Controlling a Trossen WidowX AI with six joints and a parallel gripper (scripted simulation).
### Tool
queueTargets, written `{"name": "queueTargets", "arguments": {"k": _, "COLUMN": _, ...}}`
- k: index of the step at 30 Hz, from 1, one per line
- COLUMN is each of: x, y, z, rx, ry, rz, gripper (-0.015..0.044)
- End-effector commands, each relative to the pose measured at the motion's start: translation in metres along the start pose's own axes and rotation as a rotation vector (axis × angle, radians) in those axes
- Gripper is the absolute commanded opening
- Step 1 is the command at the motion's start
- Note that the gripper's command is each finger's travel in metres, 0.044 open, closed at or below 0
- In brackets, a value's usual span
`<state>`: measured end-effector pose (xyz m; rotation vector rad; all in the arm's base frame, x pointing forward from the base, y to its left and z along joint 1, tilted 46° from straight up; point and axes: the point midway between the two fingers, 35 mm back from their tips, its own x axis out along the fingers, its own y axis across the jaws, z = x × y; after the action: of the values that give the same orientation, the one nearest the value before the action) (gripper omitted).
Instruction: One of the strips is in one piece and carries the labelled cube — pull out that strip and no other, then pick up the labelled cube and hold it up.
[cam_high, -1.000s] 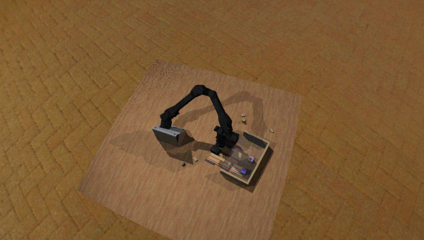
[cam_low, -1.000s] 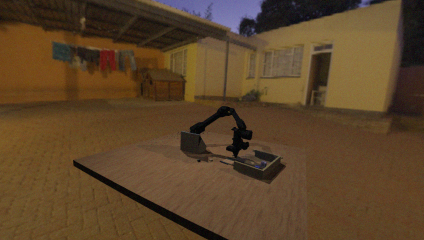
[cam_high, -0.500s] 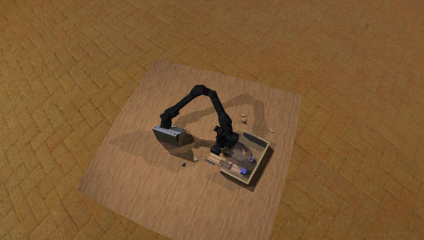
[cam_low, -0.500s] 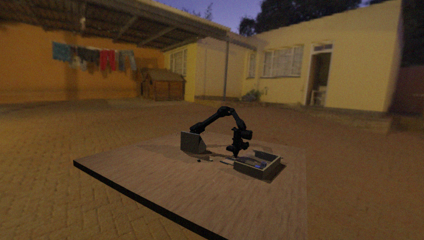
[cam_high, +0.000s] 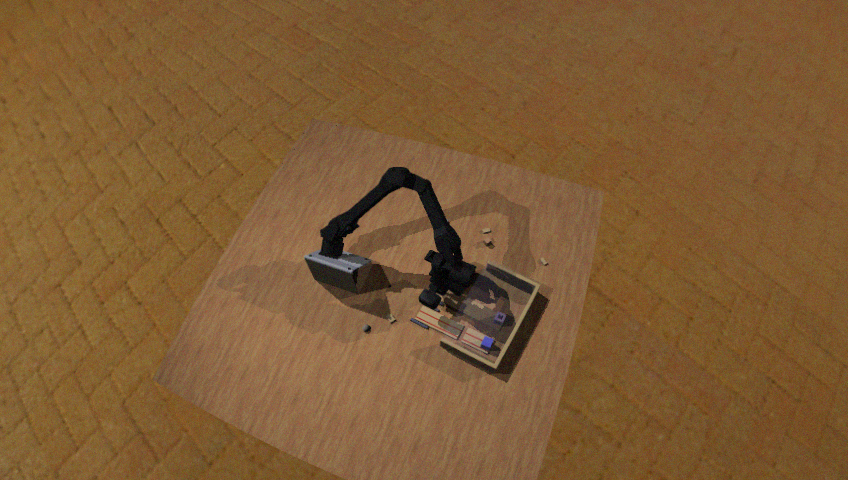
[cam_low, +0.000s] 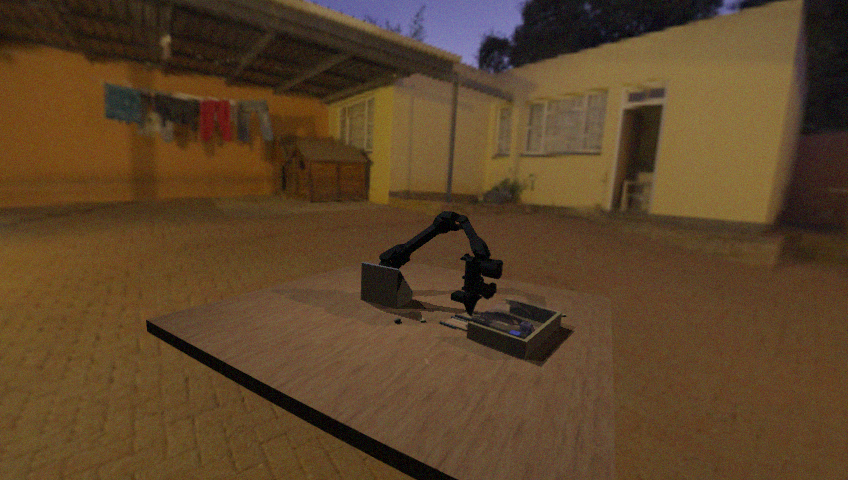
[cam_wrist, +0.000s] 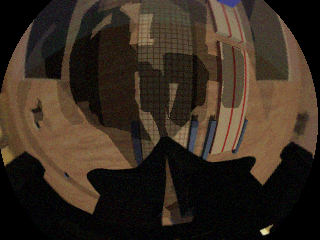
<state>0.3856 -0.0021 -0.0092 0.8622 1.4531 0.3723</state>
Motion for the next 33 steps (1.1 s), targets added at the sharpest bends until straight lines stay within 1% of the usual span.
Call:
{"name": "queueTargets", "arguments": {"k": 1, "x": 0.004, "y": 0.000, "z": -0.012, "rx": 0.008, "ry": 0.016, "rz": 0.002, "gripper": 0.0000}}
{"name": "queueTargets", "arguments": {"k": 33, "x": 0.005, "y": -0.001, "z": -0.060, "rx": 0.010, "ry": 0.018, "rz": 0.002, "gripper": 0.0000}}
